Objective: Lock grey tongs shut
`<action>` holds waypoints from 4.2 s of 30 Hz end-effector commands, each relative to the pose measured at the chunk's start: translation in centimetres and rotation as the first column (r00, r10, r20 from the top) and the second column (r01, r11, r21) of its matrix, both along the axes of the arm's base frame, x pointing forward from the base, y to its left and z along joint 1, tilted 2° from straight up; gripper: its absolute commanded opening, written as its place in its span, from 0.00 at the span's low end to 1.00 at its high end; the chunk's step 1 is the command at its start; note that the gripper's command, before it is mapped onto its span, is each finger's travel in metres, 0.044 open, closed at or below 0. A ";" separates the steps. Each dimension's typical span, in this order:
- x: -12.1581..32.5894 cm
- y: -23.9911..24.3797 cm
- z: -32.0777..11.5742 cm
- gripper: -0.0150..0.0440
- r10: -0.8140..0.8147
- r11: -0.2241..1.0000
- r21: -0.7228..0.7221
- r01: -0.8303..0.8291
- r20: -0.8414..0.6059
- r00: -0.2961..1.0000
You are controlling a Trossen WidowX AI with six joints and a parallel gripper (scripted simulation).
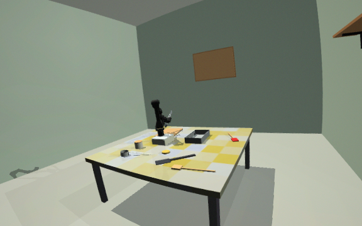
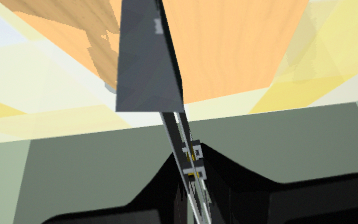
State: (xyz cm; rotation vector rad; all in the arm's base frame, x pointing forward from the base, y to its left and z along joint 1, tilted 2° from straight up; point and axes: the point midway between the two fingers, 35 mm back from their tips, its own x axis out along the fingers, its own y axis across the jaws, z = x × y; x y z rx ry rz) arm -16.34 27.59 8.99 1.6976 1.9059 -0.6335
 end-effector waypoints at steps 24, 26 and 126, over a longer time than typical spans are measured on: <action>-0.7 2.6 -0.1 0.00 0.038 0.900 -0.436 -0.004 0.070 0.997; -0.7 2.7 -0.1 0.00 0.040 0.884 -0.468 -0.002 0.071 0.997; -0.6 2.9 -6.8 0.49 0.034 0.659 -0.752 0.012 0.046 0.998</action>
